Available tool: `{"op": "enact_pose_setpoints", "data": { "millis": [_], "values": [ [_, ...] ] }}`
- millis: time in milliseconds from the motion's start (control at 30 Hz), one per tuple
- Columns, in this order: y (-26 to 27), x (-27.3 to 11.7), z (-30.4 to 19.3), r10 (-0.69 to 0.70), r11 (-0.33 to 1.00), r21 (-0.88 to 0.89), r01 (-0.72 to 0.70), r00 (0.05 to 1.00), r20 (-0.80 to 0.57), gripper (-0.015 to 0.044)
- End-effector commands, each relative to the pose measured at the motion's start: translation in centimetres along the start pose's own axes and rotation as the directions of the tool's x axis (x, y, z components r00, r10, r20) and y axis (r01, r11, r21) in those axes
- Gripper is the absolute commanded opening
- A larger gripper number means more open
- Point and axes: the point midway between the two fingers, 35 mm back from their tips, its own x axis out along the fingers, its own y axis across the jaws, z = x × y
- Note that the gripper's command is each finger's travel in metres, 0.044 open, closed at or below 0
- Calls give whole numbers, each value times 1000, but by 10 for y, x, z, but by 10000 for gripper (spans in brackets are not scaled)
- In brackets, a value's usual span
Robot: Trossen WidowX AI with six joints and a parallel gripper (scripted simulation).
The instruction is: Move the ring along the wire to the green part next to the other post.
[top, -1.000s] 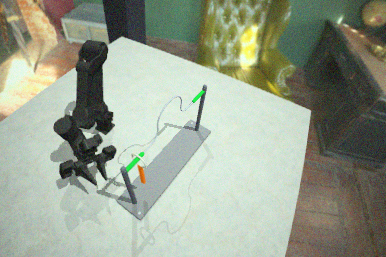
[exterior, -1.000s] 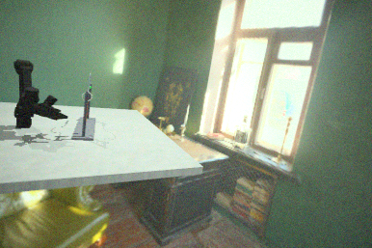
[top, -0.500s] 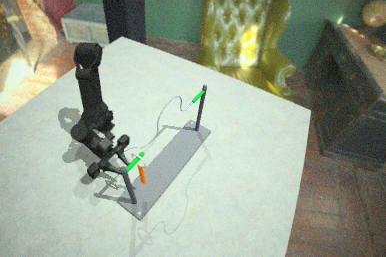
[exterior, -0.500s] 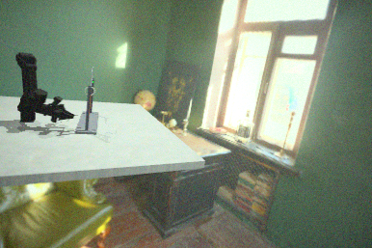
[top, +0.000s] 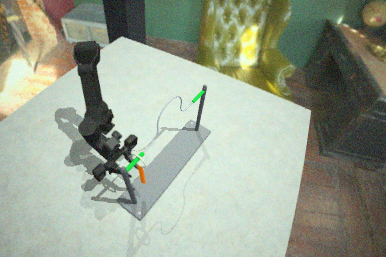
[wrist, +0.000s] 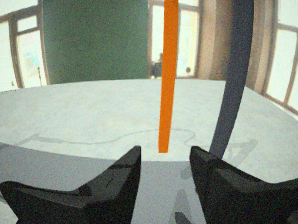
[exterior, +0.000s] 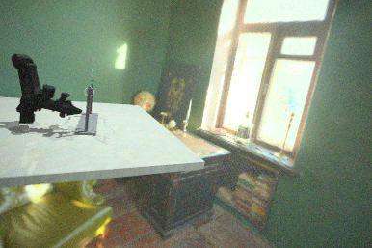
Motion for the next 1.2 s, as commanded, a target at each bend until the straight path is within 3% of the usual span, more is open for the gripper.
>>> {"op": "enact_pose_setpoints", "data": {
  "millis": [0, 1167],
  "values": [
    [-2, 4, 3, -5, 1000, 1, 5, 1000, 3, 160],
    [-3, 57, 5, -5, 1000, 1, 5, 1000, 8, 160]
  ]
}}
